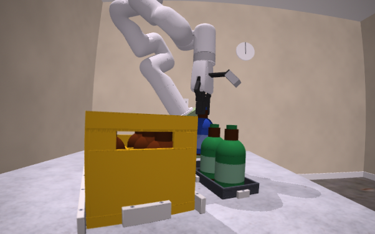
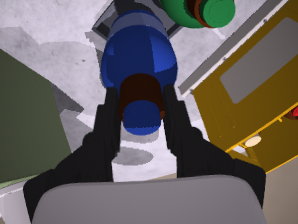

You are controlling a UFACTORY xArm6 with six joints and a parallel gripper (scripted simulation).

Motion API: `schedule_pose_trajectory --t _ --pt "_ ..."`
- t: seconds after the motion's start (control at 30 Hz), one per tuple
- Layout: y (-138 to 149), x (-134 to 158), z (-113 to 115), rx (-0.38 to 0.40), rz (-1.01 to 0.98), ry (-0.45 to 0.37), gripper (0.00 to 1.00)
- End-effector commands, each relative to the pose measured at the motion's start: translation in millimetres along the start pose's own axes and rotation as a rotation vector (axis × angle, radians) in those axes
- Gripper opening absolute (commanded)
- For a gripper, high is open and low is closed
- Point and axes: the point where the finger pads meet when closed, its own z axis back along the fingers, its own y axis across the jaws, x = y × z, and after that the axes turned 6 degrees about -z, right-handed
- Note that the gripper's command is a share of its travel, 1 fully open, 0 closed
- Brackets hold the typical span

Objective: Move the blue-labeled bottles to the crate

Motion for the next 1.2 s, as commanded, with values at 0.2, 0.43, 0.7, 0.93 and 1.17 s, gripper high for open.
schedule_pose_trajectory --t 0.2,0.43,0.7,0.93,1.17 --pt "1 -1 12 0.001 -0.001 0.003 0.0" --pt "1 -1 20 0.001 -0.001 0.003 0.0" --pt "1 -1 25 0.001 -0.001 0.003 0.0" --pt "1 -1 27 0.001 -0.001 0.003 0.0" --pt "1 -1 27 0.001 -0.001 0.003 0.0"
